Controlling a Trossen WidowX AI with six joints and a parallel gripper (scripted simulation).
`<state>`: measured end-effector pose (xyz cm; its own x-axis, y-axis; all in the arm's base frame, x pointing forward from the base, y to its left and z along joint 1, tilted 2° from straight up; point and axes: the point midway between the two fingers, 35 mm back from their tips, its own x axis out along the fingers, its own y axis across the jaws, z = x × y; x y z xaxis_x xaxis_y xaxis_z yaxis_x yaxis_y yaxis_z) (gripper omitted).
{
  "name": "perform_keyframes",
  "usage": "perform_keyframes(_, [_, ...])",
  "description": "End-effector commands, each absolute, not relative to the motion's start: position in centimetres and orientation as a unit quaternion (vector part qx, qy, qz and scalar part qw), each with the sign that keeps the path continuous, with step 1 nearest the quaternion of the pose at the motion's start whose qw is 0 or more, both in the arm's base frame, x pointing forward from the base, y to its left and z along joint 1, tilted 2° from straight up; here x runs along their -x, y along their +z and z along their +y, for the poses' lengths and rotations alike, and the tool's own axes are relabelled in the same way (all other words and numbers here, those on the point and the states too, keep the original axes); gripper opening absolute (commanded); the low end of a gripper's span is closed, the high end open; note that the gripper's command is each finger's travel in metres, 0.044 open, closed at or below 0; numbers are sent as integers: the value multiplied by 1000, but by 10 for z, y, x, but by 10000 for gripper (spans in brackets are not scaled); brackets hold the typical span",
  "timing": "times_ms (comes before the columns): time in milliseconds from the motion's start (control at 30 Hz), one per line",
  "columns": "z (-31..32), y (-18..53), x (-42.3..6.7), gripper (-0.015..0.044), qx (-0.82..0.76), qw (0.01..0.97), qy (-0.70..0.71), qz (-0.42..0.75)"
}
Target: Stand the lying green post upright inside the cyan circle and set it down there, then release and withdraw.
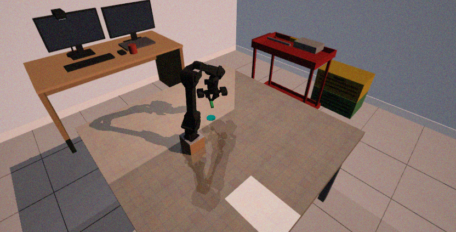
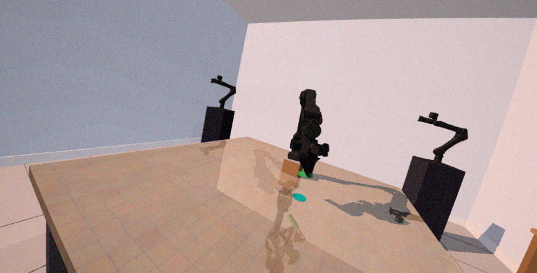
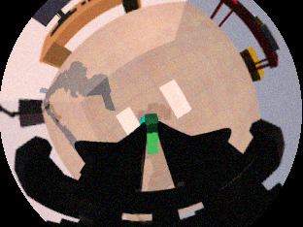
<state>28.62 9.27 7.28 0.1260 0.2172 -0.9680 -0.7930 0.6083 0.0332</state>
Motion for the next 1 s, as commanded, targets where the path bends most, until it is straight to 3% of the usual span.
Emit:
perform_keyframes(0, [93,69,-286,23,246,711,361,551])
perform_keyframes(967, [92,57,-300,23,177,765,383,487])
